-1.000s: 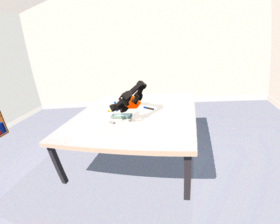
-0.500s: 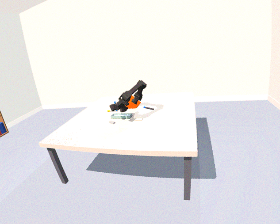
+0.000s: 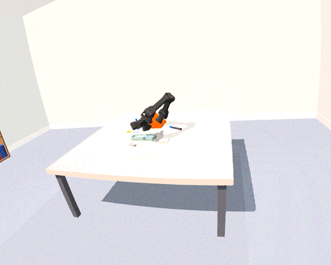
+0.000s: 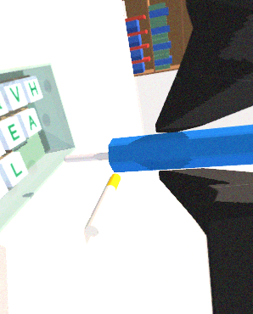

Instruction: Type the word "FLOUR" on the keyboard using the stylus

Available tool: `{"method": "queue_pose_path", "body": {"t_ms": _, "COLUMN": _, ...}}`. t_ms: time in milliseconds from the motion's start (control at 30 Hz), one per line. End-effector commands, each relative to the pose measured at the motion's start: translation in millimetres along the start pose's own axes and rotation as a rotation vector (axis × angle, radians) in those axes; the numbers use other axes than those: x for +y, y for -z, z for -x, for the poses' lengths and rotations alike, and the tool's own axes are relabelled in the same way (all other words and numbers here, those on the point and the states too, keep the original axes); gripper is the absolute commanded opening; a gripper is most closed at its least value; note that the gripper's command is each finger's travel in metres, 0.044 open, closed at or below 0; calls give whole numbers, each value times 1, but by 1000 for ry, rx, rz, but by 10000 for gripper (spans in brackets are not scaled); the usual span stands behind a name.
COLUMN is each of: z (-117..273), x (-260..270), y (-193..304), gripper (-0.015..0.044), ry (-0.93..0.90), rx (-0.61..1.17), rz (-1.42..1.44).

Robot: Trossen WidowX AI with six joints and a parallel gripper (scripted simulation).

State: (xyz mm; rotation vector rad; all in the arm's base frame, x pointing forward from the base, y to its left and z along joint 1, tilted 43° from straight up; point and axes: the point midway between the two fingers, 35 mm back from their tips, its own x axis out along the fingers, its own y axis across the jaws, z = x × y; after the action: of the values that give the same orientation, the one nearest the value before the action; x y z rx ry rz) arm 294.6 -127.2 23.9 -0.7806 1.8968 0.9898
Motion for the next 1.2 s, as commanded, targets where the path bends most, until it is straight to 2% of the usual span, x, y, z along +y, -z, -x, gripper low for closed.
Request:
{"method": "queue_pose_path", "body": {"t_ms": 0, "z": -5, "x": 2, "y": -8, "gripper": 0, "ry": 5, "rx": 2, "rz": 3}}
{"method": "queue_pose_path", "body": {"t_ms": 367, "z": -8, "x": 2, "y": -14, "gripper": 0, "ry": 5, "rx": 2, "rz": 3}}
{"method": "queue_pose_path", "body": {"t_ms": 467, "z": -9, "x": 3, "y": -15, "gripper": 79, "ry": 5, "rx": 2, "rz": 3}}
{"method": "queue_pose_path", "body": {"t_ms": 1167, "z": -14, "x": 3, "y": -23, "gripper": 81, "ry": 5, "rx": 1, "rz": 3}}
